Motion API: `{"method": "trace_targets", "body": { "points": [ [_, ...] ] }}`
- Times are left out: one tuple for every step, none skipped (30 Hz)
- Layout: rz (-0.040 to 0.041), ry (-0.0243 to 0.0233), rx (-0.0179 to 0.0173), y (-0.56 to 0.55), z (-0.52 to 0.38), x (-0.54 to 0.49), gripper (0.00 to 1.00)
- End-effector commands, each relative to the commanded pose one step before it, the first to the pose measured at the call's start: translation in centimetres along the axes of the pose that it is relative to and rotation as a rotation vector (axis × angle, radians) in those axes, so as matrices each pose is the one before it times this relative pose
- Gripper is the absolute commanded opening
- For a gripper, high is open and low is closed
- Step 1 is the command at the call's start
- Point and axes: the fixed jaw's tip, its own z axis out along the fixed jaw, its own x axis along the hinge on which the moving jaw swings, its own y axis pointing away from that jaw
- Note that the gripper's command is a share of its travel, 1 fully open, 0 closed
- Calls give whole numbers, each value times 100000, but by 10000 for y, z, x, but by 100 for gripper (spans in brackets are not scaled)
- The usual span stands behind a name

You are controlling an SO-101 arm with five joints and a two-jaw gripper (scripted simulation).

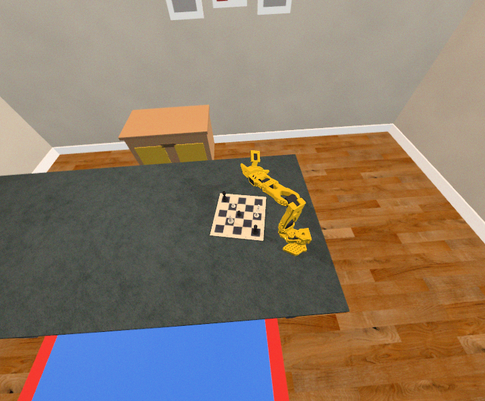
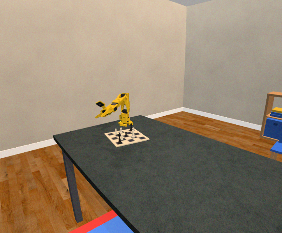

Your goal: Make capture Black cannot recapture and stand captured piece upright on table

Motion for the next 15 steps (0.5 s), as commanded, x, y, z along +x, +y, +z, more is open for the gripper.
{"method": "trace_targets", "body": {
  "points": [
    [-5051,6392,-2178,16226,-8240,3694,81],
    [0,0,0,-1,0,1,81],
    [-2110,3093,-692,5393,-3269,3780,80],
    [0,0,0,-1,0,1,80],
    [-2203,3140,-742,5423,-3499,3903,79],
    [0,0,0,-1,0,1,79],
    [-2292,3178,-791,5429,-3718,4028,77],
    [0,0,0,-1,0,1,77],
    [-2377,3204,-838,5413,-3925,4155,76],
    [0,0,0,-1,0,1,76],
    [0,0,0,0,0,0,76],
    [0,0,0,0,0,0,76],
    [-2457,3221,-882,5375,-4114,4282,74],
    [0,0,0,-1,0,1,74],
    [-2531,3227,-923,5317,-4284,4411,73]
  ]
}}
